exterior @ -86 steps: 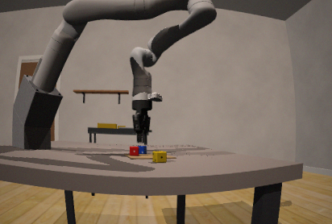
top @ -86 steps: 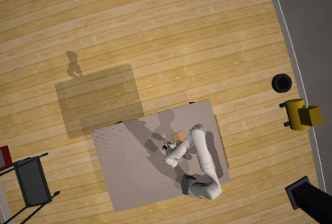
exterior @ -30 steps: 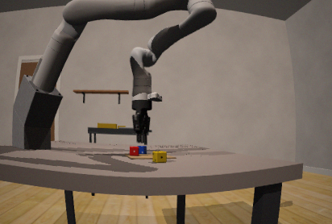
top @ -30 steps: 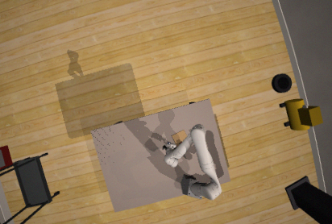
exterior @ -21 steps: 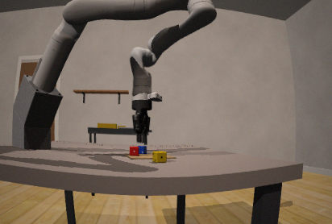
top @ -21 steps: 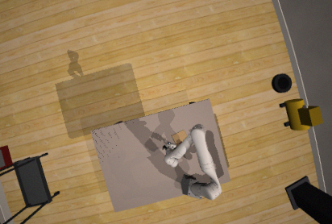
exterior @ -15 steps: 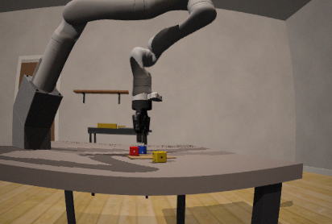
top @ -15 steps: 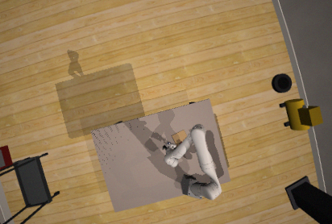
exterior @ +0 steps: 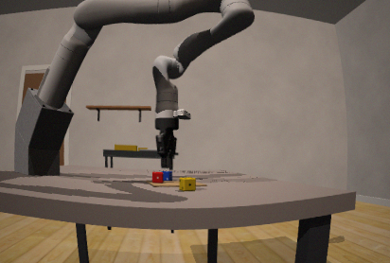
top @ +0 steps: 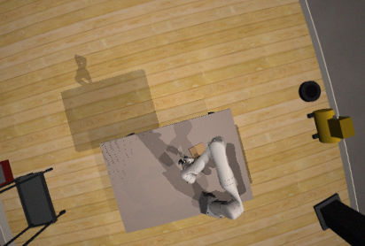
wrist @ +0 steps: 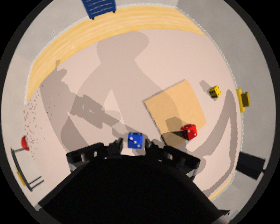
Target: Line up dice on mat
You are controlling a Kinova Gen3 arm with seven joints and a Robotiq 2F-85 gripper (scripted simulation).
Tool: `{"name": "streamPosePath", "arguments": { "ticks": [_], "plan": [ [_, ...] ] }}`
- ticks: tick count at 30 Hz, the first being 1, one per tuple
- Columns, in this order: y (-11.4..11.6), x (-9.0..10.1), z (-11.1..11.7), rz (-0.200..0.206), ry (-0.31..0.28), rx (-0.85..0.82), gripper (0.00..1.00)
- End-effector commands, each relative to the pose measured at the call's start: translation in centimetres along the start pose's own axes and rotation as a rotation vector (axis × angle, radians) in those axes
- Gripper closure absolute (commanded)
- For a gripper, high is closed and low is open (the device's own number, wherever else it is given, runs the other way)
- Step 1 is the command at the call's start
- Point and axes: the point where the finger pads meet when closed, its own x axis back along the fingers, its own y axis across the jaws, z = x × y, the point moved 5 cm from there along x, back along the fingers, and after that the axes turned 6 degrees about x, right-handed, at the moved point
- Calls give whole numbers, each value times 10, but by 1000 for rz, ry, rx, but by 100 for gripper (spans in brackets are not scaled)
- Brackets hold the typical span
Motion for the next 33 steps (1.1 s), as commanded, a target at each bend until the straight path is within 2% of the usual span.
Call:
{"name": "streamPosePath", "arguments": {
  "ticks": [1,15,33],
  "plan": [
    [1,-4,0,-6,-3,-12,54],
    [0,-33,-2,-3,-4,-8,54],
    [2,-36,0,-5,-3,-10,54]
  ]
}}
